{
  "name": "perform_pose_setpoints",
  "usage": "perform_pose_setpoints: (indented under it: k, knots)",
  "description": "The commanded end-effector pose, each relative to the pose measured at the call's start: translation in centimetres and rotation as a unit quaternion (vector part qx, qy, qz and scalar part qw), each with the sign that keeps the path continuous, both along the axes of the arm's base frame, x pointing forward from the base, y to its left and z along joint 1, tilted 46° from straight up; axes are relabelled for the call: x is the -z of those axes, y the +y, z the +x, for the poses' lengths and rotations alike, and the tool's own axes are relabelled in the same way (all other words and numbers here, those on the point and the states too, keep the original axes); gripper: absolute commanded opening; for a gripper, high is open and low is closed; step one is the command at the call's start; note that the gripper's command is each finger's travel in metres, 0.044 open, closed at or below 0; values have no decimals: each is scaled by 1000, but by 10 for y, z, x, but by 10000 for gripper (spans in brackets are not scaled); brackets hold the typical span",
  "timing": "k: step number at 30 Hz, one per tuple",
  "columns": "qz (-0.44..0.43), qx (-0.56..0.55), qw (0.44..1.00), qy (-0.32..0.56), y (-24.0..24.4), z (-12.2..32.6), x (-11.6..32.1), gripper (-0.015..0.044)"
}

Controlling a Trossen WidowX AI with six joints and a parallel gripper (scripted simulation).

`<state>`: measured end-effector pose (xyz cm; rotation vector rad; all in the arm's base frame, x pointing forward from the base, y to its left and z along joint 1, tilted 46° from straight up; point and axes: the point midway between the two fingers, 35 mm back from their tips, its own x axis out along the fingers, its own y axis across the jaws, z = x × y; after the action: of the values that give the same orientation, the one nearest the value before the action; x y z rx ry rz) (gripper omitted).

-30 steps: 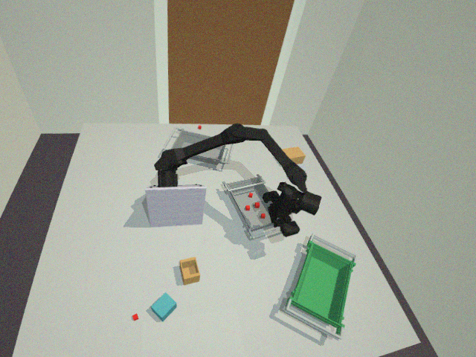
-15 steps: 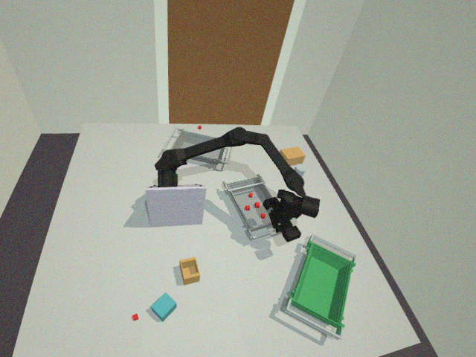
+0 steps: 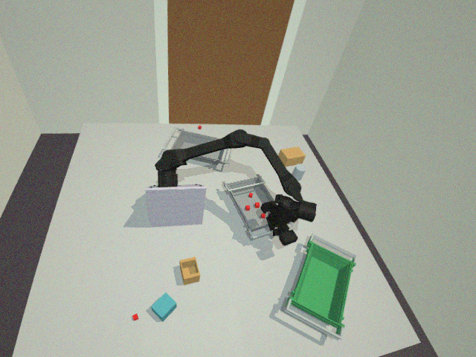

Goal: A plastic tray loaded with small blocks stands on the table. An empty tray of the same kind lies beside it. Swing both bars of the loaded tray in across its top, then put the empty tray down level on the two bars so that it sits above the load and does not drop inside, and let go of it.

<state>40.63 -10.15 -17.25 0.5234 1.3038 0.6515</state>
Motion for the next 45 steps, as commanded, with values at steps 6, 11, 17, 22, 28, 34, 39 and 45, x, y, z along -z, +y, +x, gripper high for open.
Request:
perform_pose_setpoints:
  k: [6, 11, 17, 22, 28, 34, 39, 45]
  knots:
    - [3, 1, 1000, 4, -1, -4, -11, 83]
    - [3, 1, 1000, 4, -5, -8, -27, 83]
    - [4, 1, 1000, 4, 0, -11, -42, 83]
    - [4, 1, 1000, 4, 8, -12, -51, 83]
    - [4, 1, 1000, 4, 25, -14, -59, 83]
    - [5, 0, 1000, 4, 46, -14, -59, 83]
    - [5, 1, 1000, 5, 41, -14, -63, 83]
    - [4, 1, 1000, 5, 13, -17, -85, 83]
